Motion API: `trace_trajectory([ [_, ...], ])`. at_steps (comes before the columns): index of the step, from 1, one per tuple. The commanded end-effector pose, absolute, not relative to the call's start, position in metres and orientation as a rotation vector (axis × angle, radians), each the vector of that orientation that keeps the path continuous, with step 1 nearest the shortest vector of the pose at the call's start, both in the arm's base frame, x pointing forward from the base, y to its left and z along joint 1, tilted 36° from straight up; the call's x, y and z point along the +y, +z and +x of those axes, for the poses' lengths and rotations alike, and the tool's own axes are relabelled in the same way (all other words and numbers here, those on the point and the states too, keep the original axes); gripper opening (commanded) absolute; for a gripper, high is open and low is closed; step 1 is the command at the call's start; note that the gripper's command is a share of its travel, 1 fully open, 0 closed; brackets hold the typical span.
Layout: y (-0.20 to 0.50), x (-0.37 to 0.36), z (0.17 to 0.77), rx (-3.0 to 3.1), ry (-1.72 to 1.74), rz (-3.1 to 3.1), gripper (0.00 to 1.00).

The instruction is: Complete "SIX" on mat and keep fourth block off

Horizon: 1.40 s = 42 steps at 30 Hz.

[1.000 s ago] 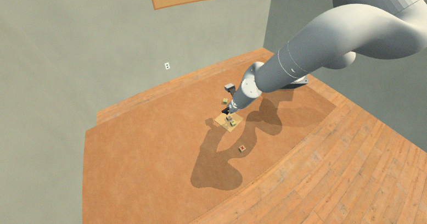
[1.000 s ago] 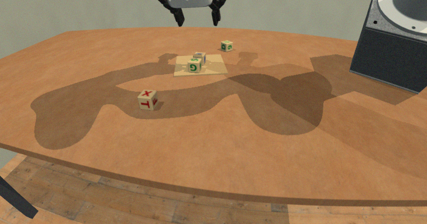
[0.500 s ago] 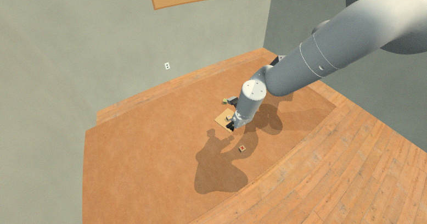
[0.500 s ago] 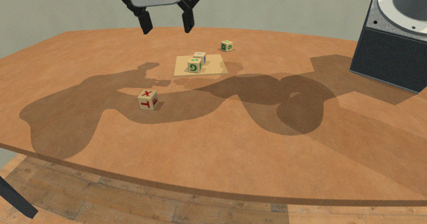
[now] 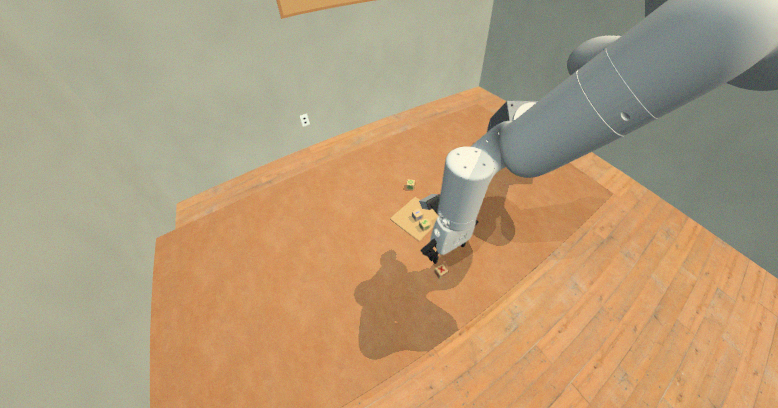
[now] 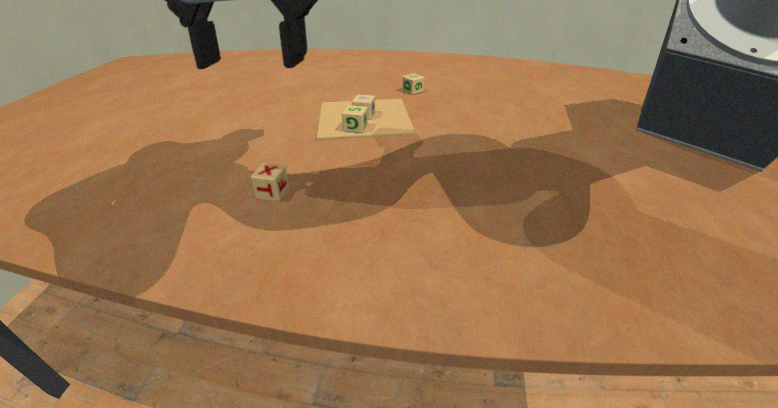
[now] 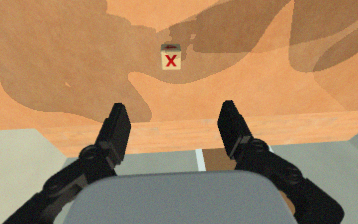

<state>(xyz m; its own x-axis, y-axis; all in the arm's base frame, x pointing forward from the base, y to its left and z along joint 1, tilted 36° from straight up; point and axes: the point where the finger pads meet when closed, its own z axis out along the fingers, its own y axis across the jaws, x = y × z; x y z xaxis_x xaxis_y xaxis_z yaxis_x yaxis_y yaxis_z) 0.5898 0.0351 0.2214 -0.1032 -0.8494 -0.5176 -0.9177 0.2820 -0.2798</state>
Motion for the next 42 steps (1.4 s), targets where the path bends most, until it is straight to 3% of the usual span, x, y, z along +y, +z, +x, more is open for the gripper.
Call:
trace_trajectory([
  [1,0.223,0.036,0.591,1.956,0.148,-1.577,1.0],
  [18,0.221,0.037,0.592,2.041,0.191,-1.474,1.0],
  [42,0.205,0.046,0.6,2.447,0.445,-0.767,1.0],
])
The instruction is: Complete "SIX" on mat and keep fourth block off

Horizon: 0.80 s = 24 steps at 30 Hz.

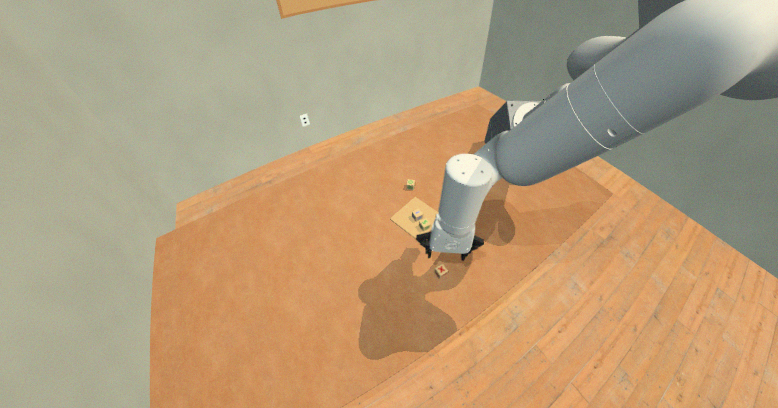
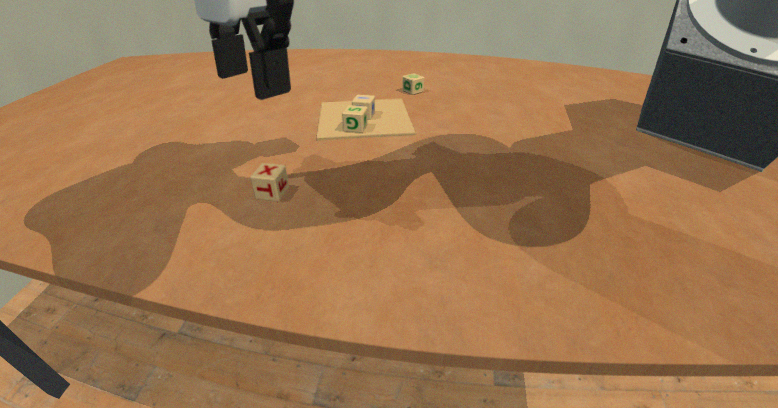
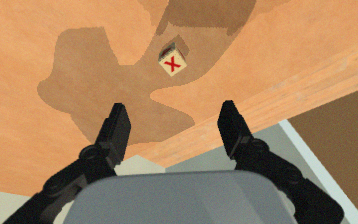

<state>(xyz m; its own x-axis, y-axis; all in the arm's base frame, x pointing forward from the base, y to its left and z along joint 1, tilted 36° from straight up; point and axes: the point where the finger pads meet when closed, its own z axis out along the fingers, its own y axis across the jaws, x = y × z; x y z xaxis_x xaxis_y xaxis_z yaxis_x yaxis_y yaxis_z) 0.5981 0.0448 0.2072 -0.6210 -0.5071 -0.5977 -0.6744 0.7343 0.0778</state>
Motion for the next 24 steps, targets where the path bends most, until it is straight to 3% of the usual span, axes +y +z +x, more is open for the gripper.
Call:
trace_trajectory([
  [1,0.205,0.046,0.6,2.46,0.455,-0.736,1.0],
  [24,0.19,0.054,0.606,2.648,0.658,-0.007,1.0],
])
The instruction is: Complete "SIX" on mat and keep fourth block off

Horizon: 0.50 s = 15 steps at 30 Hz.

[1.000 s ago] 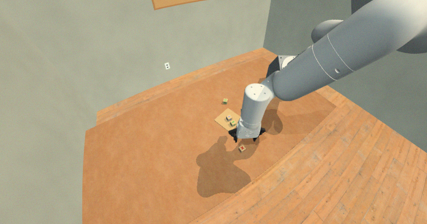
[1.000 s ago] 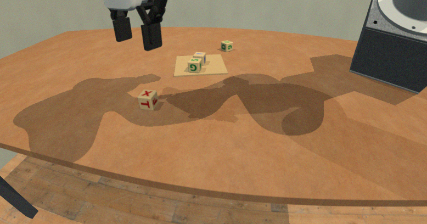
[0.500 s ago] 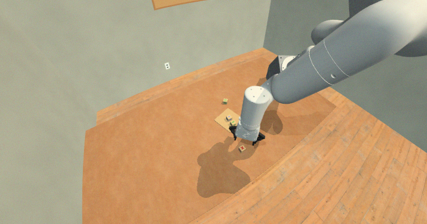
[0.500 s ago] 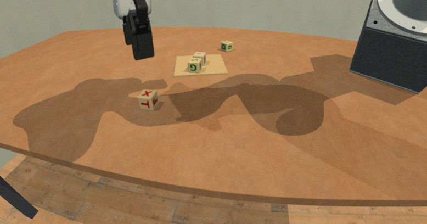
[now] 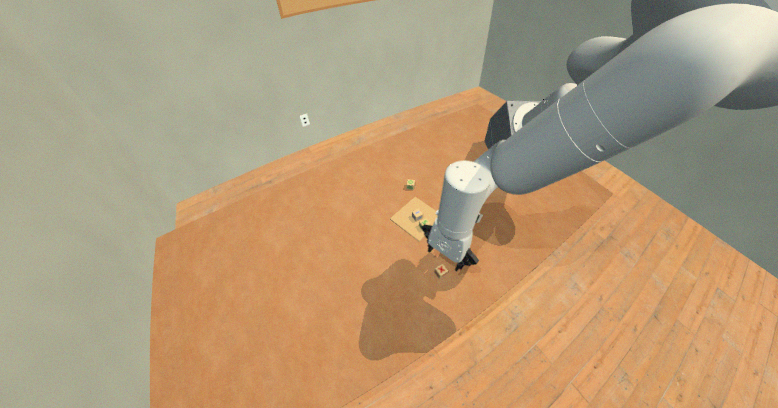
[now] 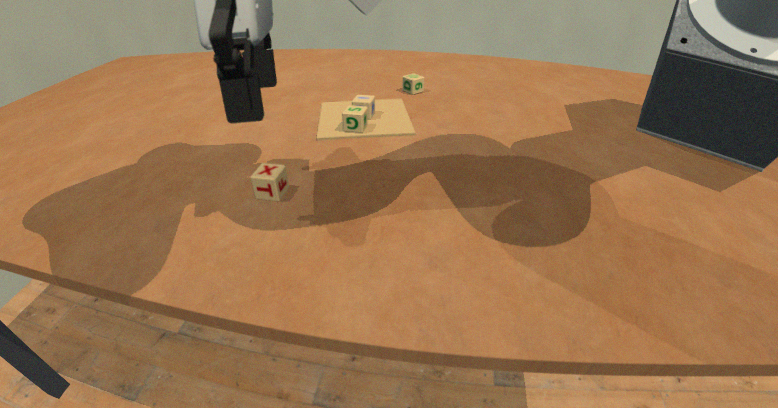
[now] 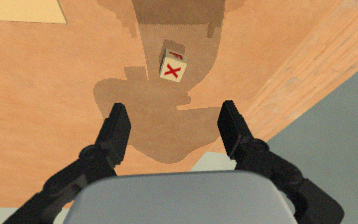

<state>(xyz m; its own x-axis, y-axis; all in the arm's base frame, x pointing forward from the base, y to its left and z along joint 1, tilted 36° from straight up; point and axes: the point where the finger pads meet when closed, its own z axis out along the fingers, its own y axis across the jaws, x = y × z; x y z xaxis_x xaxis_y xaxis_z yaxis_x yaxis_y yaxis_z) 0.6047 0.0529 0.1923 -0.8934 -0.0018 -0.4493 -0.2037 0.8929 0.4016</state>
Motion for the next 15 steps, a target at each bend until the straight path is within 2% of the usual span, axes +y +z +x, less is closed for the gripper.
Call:
trace_trajectory([
  [1,0.1897,0.0543,0.6066,2.653,0.666,0.027,1.0],
  [13,0.1847,0.0569,0.6085,2.672,0.726,0.287,1.0],
  [14,0.1847,0.0569,0.6085,2.672,0.726,0.287,0.69],
  [15,0.1847,0.0569,0.6085,2.672,0.726,0.287,0.69],
])
